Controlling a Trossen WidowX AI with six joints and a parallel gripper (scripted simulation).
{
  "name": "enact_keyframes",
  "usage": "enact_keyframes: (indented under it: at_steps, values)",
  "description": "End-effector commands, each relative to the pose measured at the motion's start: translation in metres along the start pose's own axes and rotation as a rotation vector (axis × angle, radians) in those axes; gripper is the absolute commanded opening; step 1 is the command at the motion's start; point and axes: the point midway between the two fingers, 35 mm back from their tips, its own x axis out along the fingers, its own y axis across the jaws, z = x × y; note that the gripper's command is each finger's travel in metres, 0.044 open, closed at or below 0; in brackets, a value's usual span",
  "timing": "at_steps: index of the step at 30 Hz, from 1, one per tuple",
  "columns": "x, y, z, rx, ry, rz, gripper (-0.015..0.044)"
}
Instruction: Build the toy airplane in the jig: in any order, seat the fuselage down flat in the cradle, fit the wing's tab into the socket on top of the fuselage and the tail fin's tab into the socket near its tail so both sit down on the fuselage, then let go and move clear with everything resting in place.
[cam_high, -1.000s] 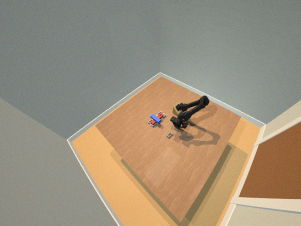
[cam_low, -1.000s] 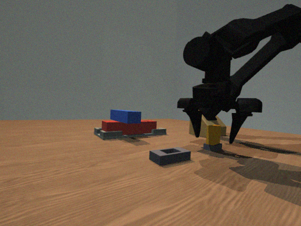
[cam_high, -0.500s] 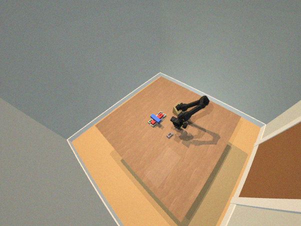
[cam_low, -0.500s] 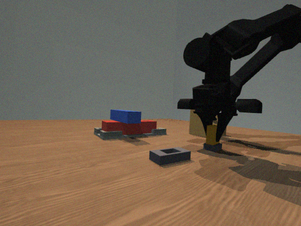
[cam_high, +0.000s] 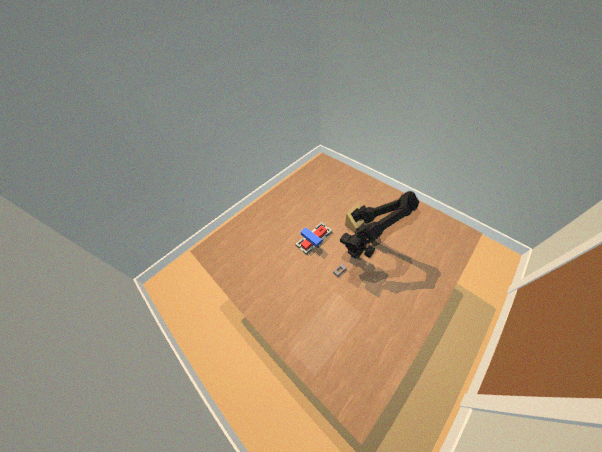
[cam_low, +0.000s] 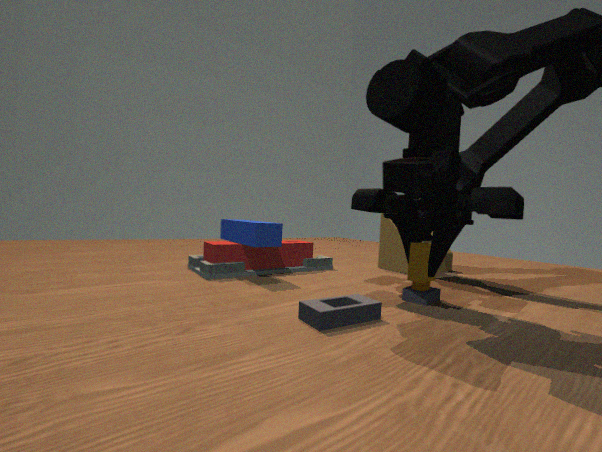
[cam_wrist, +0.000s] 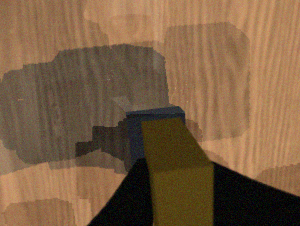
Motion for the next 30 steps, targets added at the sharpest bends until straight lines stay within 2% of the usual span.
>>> enact_keyframes:
  at_steps: [1,30]
  values:
    - [-0.009,0.001,0.009,-0.008,-0.038,-0.008,0.0000]
    - [-0.097,-0.005,0.001,0.072,-0.007,-0.047,0.0000]
